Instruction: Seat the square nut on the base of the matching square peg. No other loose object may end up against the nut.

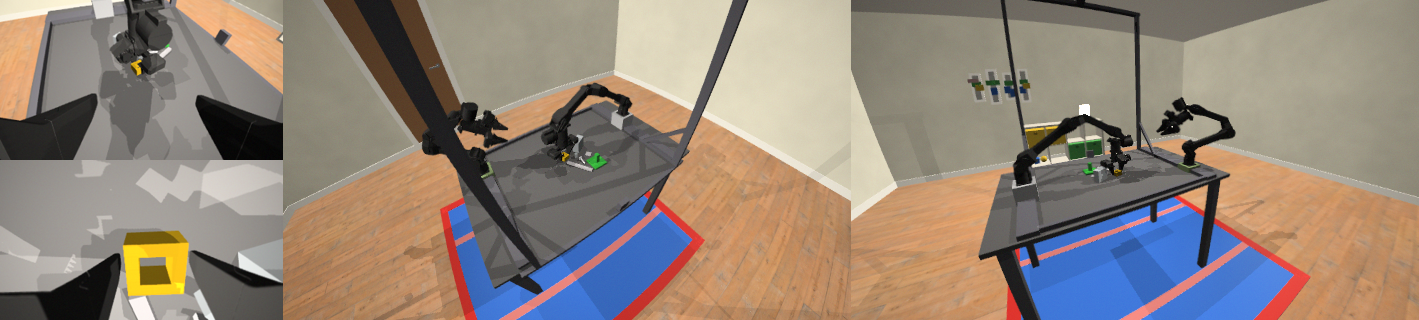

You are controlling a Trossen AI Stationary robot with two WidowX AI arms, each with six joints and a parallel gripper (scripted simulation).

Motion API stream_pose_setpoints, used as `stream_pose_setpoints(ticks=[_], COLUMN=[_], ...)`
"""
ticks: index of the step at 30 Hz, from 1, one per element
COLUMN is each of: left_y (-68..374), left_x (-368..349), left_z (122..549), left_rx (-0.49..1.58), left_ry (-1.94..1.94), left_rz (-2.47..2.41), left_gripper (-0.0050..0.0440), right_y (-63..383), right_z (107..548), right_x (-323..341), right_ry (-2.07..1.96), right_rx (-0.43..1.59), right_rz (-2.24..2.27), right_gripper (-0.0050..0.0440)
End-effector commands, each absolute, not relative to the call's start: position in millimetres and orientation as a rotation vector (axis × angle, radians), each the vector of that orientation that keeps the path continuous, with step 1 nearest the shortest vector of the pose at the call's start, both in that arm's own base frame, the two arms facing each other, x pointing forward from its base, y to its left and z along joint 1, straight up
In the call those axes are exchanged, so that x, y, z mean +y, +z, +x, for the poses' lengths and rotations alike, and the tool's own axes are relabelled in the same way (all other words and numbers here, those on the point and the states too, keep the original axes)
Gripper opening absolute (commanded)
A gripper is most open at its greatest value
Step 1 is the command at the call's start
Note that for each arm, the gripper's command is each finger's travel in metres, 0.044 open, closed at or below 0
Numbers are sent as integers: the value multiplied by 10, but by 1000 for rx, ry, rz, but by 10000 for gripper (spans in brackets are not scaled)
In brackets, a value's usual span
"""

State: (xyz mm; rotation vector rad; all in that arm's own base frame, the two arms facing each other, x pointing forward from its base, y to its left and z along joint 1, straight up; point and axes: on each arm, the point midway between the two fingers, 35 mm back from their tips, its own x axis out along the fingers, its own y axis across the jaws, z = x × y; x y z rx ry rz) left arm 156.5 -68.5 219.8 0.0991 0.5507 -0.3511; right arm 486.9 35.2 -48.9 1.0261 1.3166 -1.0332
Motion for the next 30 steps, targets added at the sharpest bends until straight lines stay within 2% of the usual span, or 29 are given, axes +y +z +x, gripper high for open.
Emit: stream_pose_setpoints(ticks=[1,2,3,7,8,10,11,13,19,20,21,23,24,30], left_y=[2224,2224,2224,2224,2224,2224,2224,2224,2224,2224,2224,2224,2224,2224], left_x=[-682,-682,-682,-682,-682,-682,-682,-682,-682,-682,-682,-682,-682,-682], left_z=[1564,1564,1564,1564,1564,1564,1564,1564,1564,1564,1564,1564,1564,1564], left_rx=[545,545,545,545,545,545,545,545,545,545,545,545,545,545], left_ry=[-350,-350,-350,-350,-350,-350,-350,-350,-350,-350,-350,-350,-350,-350], left_rz=[97,97,97,97,97,97,97,97,97,97,97,97,97,97], left_gripper=[440,440,440,440,440,440,440,440,440,440,440,440,440,440], right_y=[-354,-326,-326,-326,-326,-326,-326,-326,-326,-326,-326,-326,-221,154], right_z=[4942,4947,4947,4947,4947,4947,4947,4947,4938,4938,4938,4938,4959,4967], right_x=[378,367,367,367,367,367,367,367,361,361,361,361,362,362], right_ry=[-1006,-1004,-1004,-1004,-1004,-1004,-1004,-1004,-1004,-1004,-1004,-1004,-992,-984], right_rx=[1289,1285,1285,1285,1285,1285,1285,1285,1285,1285,1285,1285,1271,1263], right_rz=[1047,1046,1046,1046,1046,1046,1046,1046,1046,1046,1046,1046,1054,1059], right_gripper=[241,241,221,221,201,201,181,181,141,117,141,141,158,158])
